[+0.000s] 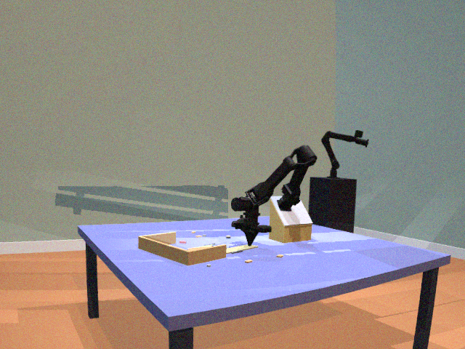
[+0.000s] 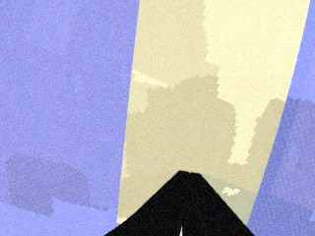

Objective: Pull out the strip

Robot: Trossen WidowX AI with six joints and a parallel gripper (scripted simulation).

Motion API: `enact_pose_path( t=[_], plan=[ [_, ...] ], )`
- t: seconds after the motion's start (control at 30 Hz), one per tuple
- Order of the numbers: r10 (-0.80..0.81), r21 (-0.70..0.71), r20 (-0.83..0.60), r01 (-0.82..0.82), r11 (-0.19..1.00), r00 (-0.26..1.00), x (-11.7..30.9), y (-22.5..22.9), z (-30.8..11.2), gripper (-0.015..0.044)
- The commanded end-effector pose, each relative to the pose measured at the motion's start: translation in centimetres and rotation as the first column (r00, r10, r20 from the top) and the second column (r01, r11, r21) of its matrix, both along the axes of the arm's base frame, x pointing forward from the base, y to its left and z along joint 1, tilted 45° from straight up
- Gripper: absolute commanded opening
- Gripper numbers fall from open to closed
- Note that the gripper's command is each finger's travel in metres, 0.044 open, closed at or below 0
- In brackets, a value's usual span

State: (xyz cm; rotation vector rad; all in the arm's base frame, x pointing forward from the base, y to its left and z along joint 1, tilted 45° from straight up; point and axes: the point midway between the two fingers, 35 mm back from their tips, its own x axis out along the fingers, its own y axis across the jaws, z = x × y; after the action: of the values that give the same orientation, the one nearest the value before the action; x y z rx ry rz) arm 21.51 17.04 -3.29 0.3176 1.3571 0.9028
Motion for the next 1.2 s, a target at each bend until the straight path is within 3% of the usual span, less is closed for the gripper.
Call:
enact_pose_path(
  t=[0.0,1.17],
  plan=[
    [0.015,-0.010,-0.030,-0.016,1.000,0.999,-1.6,-0.2,-0.7,0.0000],
    [0.015,-0.011,-0.032,-0.016,1.000,0.999,-4.1,-1.1,-1.3,0.0000]
  ],
)
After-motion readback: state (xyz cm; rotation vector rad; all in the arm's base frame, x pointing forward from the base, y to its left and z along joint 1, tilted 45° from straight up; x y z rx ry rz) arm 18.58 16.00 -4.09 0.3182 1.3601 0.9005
